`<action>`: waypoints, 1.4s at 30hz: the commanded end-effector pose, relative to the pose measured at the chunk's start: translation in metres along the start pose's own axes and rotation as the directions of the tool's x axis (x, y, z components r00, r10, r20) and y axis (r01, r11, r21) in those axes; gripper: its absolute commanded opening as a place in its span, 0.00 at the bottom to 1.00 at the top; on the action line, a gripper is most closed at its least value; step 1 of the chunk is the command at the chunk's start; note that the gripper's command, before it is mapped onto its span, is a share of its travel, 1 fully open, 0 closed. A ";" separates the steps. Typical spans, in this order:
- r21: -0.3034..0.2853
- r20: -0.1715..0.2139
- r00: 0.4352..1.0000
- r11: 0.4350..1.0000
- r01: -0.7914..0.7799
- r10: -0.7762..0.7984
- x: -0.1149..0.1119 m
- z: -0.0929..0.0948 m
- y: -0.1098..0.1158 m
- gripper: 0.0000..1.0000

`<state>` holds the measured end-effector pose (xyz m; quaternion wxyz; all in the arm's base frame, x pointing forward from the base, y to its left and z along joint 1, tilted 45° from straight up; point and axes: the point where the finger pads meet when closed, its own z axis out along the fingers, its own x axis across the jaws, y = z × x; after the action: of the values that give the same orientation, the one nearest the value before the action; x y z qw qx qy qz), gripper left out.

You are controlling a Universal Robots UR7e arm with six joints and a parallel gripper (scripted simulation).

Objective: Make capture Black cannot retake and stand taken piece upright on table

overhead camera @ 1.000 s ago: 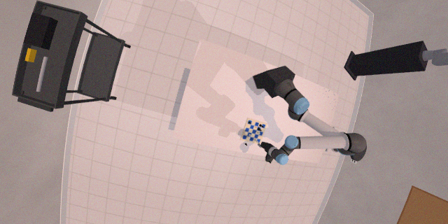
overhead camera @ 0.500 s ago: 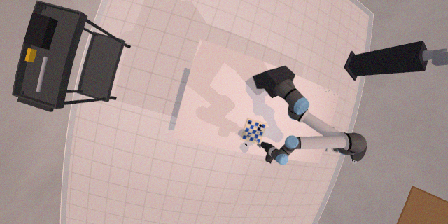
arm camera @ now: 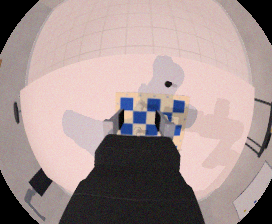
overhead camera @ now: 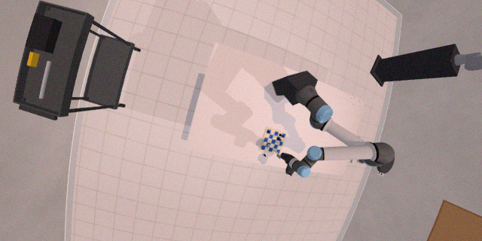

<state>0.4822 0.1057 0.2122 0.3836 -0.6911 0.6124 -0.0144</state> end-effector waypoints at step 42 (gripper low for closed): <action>0.001 0.000 1.000 1.000 0.001 -0.001 0.000 -0.056 0.000 1.00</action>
<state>0.4551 0.0774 0.2513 0.3836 -0.6911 0.6123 -0.0146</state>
